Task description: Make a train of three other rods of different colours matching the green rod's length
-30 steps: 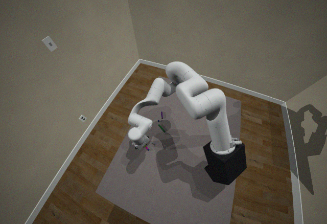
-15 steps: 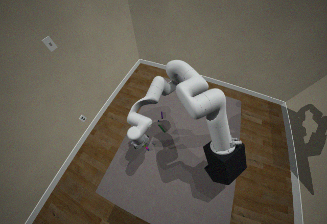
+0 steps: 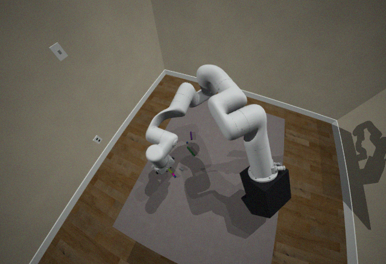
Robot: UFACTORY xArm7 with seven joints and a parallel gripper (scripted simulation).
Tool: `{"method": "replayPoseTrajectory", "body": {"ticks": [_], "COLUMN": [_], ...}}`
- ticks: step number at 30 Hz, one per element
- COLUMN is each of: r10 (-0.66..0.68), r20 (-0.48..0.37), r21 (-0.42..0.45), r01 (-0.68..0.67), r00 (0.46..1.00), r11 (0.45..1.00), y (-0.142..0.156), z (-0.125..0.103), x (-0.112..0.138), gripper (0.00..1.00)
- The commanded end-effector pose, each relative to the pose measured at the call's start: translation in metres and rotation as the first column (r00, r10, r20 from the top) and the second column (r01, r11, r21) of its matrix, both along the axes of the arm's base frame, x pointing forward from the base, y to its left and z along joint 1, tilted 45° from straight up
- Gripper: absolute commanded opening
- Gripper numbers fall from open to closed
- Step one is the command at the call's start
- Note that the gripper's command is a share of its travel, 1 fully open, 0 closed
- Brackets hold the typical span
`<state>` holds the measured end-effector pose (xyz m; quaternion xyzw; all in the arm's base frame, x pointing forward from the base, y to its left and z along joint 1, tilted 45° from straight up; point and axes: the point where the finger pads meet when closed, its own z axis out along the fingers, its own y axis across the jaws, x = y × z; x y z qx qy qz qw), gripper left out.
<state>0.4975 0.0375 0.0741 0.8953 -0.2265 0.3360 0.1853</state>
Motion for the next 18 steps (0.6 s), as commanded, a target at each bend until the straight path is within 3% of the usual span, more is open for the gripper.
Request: {"method": "replayPoseTrajectory", "body": {"ticks": [1, 5, 6, 18], "r10": [0.001, 0.001, 0.001, 0.001], "r20": [0.001, 0.001, 0.001, 0.001], "r21": [0.003, 0.003, 0.003, 0.003], "r01": [-0.001, -0.001, -0.001, -0.001], "r00": [1.000, 1.000, 1.000, 1.000], "r11": [1.000, 1.000, 1.000, 1.000], "y": [0.0064, 0.0065, 0.0065, 0.0065], "z": [0.0106, 0.0107, 0.0107, 0.0107], "x": [-0.0067, -0.0069, -0.0069, -0.0069], "gripper": [0.24, 0.24, 1.00, 1.00]}}
